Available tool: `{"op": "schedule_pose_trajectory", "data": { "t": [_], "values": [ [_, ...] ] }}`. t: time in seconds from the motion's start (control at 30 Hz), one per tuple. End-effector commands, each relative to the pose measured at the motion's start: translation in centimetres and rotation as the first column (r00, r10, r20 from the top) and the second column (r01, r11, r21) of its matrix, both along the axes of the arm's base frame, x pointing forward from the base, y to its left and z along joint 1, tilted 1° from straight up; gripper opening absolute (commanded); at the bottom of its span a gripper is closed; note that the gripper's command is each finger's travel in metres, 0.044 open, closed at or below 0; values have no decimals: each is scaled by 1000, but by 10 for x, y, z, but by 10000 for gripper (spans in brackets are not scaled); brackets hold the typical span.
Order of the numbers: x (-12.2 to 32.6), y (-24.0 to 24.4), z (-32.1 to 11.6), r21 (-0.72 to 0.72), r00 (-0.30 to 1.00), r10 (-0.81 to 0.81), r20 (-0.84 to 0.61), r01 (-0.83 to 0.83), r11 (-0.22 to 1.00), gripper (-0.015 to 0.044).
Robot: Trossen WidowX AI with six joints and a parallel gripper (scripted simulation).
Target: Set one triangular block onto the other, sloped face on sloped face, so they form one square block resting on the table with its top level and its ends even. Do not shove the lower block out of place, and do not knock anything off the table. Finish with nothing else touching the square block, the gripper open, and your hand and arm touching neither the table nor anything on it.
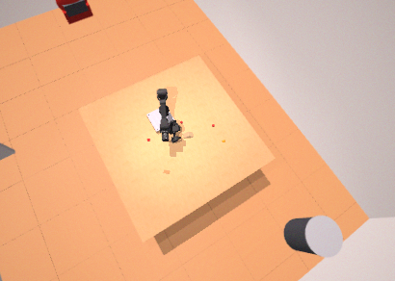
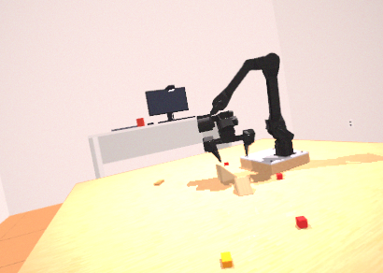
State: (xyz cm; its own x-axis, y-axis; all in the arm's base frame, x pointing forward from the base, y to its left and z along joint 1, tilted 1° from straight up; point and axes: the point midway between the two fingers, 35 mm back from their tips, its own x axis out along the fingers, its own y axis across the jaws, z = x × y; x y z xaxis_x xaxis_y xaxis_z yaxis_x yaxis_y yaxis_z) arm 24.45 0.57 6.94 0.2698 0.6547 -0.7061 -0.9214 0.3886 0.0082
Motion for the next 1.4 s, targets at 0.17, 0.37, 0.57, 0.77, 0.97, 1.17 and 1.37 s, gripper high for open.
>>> {"op": "schedule_pose_trajectory", "data": {
  "t": [0.17,0.37,0.57,0.77,0.97,1.17,1.37],
  "values": [
    [8,14,-22,-7,1000,28,15,-28,1000,440],
    [19,43,-53,-6,1000,28,13,-27,1000,440],
    [23,67,-71,6,999,27,19,-27,1000,440],
    [24,67,-71,6,999,27,20,-27,1000,440],
    [25,68,-71,6,999,27,20,-27,1000,440],
    [25,68,-70,9,999,30,24,-30,1000,335],
    [25,68,-70,9,999,30,24,-30,1000,177]
  ]
}}
